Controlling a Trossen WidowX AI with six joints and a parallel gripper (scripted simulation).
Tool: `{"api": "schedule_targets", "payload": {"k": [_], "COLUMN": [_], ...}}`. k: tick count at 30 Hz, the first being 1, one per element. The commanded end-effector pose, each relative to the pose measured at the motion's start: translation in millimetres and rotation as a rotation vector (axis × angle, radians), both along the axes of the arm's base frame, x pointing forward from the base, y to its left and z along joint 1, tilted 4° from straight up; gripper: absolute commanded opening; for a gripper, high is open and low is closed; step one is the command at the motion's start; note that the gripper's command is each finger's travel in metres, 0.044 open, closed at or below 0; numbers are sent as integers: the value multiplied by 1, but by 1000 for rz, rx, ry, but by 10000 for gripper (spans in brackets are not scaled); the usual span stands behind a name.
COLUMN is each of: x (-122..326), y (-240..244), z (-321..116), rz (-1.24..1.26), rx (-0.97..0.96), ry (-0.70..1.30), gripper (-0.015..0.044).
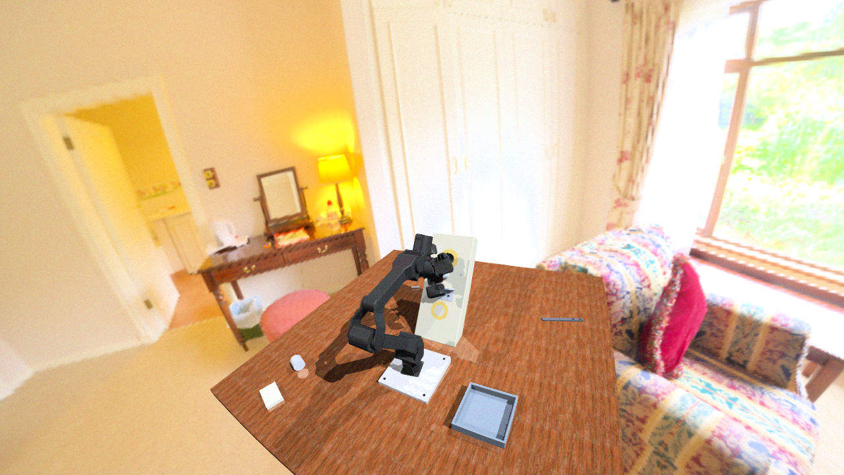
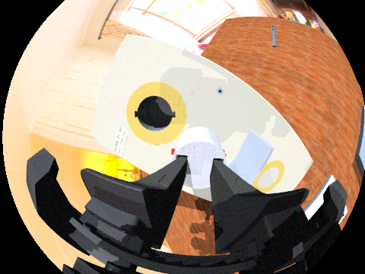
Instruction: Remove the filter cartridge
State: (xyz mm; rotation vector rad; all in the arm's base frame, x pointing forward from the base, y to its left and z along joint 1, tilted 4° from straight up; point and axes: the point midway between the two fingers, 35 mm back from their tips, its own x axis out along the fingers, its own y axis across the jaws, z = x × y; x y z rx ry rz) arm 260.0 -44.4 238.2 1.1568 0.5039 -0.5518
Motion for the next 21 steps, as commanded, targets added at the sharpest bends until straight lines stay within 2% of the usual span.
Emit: {"api": "schedule_targets", "payload": {"k": [1, 3, 7, 21], "x": [-7, -9, -5, -5], "y": [1, 2, 1, 1], "z": [-9, -13, -8, -7], "rz": [0, 0, 0, 0], "rx": [1, 1, 0, 1], "ry": [-13, -13, 2, -11], "gripper": [0, 0, 105, 107]}}
